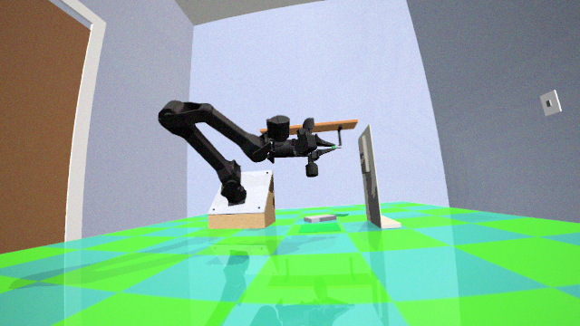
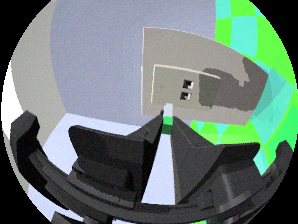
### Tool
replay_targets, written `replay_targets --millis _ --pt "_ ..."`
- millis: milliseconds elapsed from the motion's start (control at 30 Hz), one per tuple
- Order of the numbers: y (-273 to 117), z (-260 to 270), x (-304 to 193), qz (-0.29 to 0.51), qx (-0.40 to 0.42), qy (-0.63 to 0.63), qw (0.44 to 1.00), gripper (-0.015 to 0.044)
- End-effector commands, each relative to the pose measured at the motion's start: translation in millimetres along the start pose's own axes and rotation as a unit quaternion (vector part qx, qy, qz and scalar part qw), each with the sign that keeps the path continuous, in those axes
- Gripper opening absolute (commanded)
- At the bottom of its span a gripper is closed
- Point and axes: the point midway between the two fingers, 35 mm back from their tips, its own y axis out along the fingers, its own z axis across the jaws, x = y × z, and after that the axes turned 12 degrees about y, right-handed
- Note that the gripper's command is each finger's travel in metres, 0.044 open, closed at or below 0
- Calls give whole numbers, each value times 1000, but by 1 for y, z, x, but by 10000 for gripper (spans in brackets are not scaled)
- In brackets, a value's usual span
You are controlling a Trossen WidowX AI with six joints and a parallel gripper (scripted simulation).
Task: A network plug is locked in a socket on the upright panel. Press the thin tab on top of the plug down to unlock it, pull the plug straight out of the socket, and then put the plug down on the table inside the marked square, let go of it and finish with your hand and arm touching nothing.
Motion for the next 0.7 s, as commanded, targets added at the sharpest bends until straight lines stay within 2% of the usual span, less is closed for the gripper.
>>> replay_targets --millis 0,233,667 --pt "-4 13 -1 -2 4 3 1000 0" --pt "-8 17 -4 -5 -6 9 1000 0" --pt "-7 -58 1 -88 -192 97 973 0"
